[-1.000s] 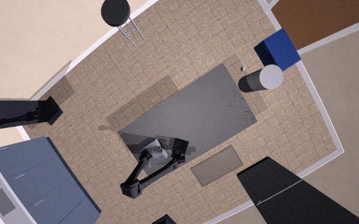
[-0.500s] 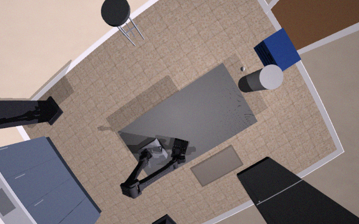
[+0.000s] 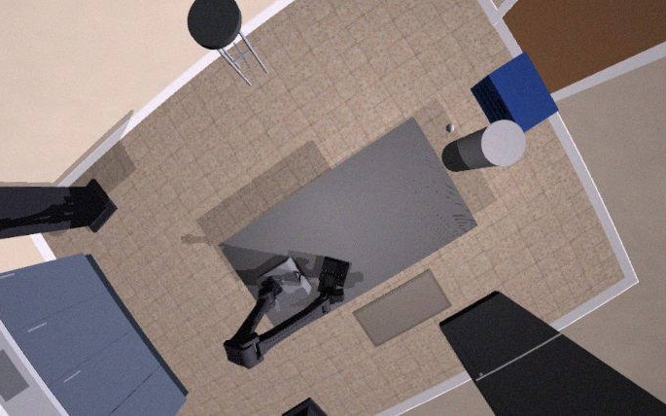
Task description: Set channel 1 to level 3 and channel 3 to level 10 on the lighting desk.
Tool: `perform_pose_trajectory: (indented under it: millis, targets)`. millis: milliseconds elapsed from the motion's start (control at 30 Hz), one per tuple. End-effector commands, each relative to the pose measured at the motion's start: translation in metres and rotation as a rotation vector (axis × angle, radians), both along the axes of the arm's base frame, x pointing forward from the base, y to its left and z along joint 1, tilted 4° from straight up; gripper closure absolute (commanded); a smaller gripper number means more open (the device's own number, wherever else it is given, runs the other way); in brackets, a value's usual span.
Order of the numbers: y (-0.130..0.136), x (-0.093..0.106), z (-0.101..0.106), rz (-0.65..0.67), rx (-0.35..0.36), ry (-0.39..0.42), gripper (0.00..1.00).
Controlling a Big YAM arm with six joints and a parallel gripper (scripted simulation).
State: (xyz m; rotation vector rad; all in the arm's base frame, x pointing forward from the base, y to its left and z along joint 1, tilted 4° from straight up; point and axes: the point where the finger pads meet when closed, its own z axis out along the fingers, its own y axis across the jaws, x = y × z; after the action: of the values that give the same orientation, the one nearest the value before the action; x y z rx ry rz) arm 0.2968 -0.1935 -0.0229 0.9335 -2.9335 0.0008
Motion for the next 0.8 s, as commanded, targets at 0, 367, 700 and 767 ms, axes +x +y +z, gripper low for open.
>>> perform_pose_trajectory:
  millis: [0,367,700,767]
  targets:
    - [0.0022,-0.0004,-0.0071,0.005,0.002,-0.001,1.00]
    - [0.0013,-0.0014,-0.0128,0.005,0.002,0.000,1.00]
    - [0.0006,-0.0007,-0.0114,0.005,-0.001,-0.006,1.00]
    - [0.0006,-0.0007,-0.0114,0.005,-0.001,-0.006,1.00]
